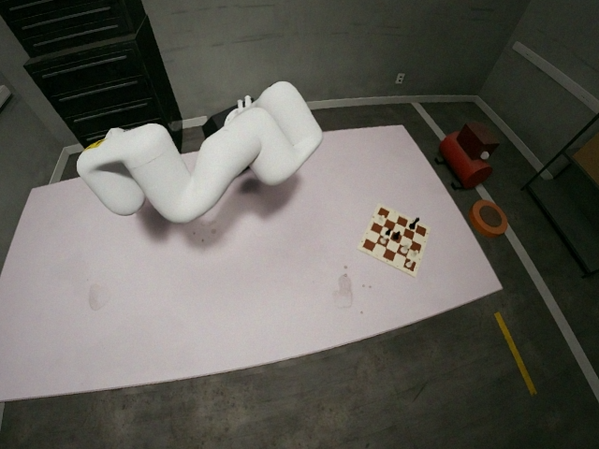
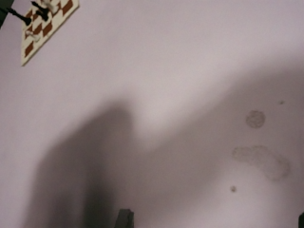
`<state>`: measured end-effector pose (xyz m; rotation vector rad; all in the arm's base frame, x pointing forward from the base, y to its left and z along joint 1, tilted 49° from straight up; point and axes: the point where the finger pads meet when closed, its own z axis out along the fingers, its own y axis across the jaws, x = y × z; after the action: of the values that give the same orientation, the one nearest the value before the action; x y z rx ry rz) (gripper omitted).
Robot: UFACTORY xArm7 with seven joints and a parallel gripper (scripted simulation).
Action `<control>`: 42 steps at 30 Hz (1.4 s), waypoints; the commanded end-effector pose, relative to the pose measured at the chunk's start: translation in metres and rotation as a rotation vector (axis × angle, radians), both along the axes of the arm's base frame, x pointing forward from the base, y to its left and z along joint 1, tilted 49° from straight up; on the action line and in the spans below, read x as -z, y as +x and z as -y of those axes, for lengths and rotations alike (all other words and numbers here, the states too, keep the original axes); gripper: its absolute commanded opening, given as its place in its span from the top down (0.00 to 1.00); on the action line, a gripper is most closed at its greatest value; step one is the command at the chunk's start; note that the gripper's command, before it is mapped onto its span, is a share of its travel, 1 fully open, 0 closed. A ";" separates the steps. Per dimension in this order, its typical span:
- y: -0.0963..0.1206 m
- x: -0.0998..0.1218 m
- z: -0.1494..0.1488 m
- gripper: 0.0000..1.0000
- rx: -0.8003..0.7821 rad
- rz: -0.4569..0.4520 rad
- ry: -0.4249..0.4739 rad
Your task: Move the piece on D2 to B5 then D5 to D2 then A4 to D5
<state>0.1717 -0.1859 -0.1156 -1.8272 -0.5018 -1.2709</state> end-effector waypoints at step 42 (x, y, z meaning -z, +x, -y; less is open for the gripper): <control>0.108 -0.141 -0.094 0.00 -0.322 0.377 -0.265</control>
<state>0.2528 -0.1112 -0.0111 -1.6576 -1.0091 -1.3623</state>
